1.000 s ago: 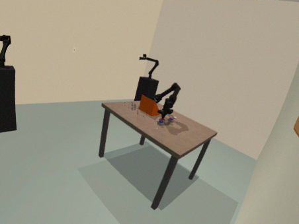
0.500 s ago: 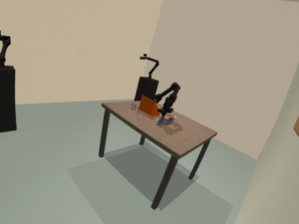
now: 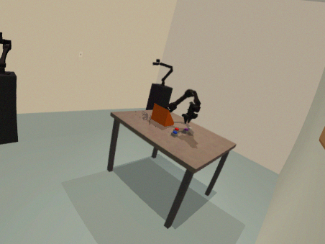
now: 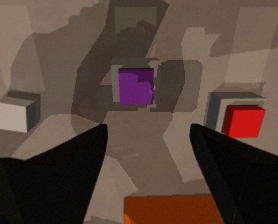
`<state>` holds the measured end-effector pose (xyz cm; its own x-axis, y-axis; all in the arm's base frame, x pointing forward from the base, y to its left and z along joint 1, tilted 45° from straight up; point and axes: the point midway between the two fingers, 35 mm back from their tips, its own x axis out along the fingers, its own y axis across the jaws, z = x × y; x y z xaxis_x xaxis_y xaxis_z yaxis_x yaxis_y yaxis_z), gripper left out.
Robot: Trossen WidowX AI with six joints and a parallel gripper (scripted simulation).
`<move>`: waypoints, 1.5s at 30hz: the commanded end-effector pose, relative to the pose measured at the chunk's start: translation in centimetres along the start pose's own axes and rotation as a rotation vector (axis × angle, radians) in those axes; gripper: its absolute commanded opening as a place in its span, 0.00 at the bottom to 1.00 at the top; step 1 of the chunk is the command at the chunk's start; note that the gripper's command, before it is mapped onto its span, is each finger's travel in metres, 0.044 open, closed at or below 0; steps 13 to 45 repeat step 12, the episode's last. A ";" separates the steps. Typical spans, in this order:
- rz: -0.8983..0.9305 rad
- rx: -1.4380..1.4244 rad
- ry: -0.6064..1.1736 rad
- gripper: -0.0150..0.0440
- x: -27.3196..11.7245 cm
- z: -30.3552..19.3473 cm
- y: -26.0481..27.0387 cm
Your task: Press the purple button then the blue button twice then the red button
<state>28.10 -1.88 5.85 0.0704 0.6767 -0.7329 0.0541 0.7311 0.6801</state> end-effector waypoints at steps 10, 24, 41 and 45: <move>0.041 0.003 -0.007 0.93 -3.8 -3.9 15.5; 0.041 0.003 -0.007 0.93 -3.8 -3.9 15.5; 0.041 0.003 -0.007 0.93 -3.8 -3.9 15.5; 0.041 0.003 -0.007 0.93 -3.8 -3.9 15.5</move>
